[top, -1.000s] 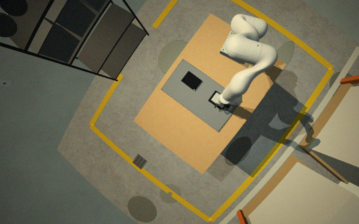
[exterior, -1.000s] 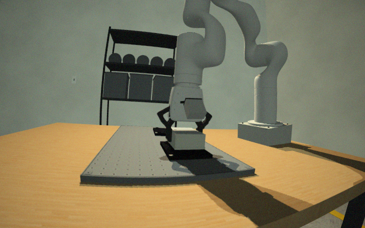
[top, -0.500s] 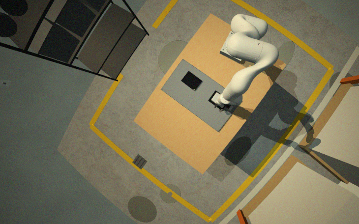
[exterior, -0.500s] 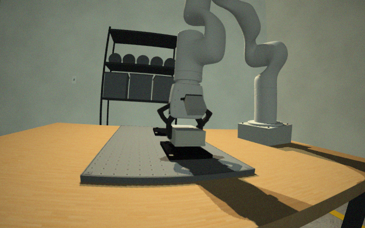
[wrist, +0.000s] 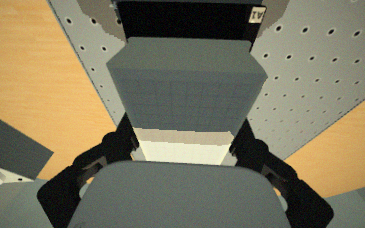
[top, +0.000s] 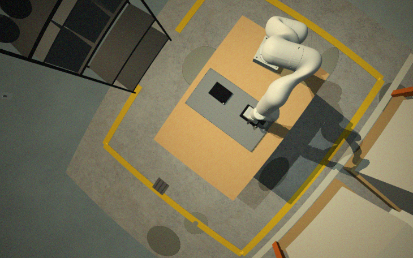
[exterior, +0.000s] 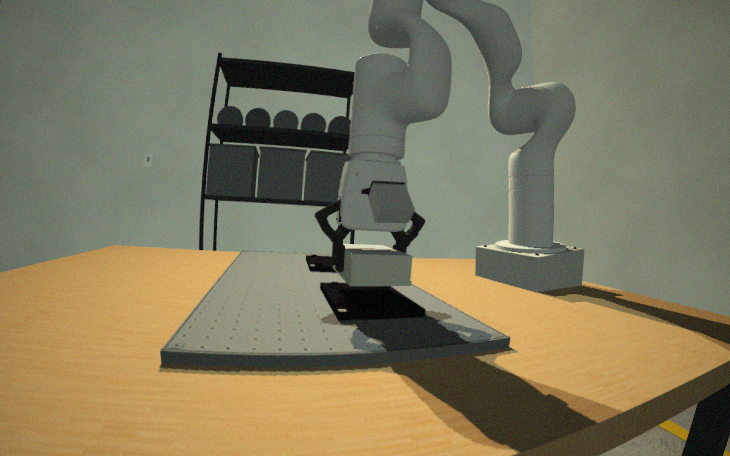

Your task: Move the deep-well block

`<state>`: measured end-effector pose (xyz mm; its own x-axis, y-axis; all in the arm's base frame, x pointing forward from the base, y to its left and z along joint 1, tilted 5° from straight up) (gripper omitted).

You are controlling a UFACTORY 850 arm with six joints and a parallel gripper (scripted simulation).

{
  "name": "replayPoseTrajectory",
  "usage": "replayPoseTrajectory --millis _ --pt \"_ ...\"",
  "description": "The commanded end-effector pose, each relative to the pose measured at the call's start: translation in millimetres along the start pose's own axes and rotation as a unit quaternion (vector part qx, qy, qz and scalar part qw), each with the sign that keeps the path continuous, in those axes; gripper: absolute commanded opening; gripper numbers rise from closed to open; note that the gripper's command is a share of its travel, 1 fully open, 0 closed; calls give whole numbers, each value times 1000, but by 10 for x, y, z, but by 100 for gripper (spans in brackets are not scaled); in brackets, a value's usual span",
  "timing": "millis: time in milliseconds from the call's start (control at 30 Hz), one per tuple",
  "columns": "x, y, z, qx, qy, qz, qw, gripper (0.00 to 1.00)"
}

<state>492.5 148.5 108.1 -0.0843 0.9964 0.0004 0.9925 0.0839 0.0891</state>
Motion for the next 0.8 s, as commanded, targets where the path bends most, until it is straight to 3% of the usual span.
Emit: replayPoseTrajectory --millis 0,767 --pt "1 7 -72 -1 0 0 1000 0" --pt "1 7 -389 -1 0 0 1000 0"
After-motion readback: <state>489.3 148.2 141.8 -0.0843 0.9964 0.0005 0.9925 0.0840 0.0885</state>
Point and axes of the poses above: the point where the finger pads meet when closed, its own z axis out along the fingers, its own y axis across the jaws, x = y × z, the point moved 8 cm from there along -z, back along the fingers, and after that the axes turned 7 degrees about -z, right-handed, at the moved point
